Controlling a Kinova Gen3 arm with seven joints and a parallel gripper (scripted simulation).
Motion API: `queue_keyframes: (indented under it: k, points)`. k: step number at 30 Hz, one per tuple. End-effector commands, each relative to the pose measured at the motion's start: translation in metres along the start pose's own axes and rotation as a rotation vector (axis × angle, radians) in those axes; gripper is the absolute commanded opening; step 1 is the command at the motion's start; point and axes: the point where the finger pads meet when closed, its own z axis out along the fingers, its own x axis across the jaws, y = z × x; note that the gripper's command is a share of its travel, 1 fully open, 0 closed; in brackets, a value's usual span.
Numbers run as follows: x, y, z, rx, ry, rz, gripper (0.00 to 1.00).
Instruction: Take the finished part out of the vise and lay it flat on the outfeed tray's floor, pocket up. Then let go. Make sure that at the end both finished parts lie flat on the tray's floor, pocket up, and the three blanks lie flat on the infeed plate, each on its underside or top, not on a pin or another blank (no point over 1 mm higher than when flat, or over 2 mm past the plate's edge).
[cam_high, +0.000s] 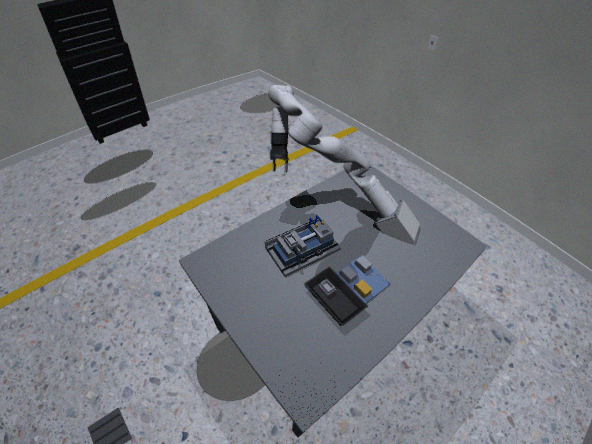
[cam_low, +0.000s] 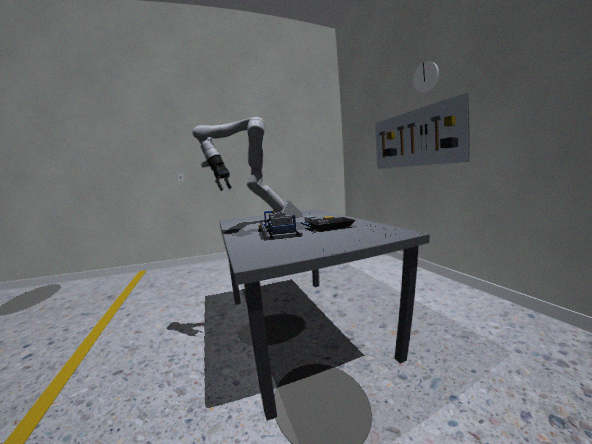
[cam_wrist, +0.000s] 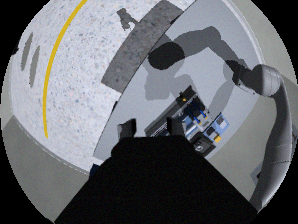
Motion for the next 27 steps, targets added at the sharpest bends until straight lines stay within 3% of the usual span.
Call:
queue_keyframes:
  k: [1,7,9,17,24,27]
  points:
    - [0.005,0.037,0.018,0.095,0.011,-0.111,1.00]
    - [0.017,0.087,0.051,0.194,0.020,-0.271,1.00]
    - [0.017,0.087,0.051,0.194,0.020,-0.271,1.00]
    - [0.049,0.143,0.107,0.324,0.042,-0.489,1.00]
    - [0.078,0.171,0.149,0.408,0.063,-0.633,1.00]
    - [0.082,0.174,0.154,0.418,0.065,-0.650,1.00]
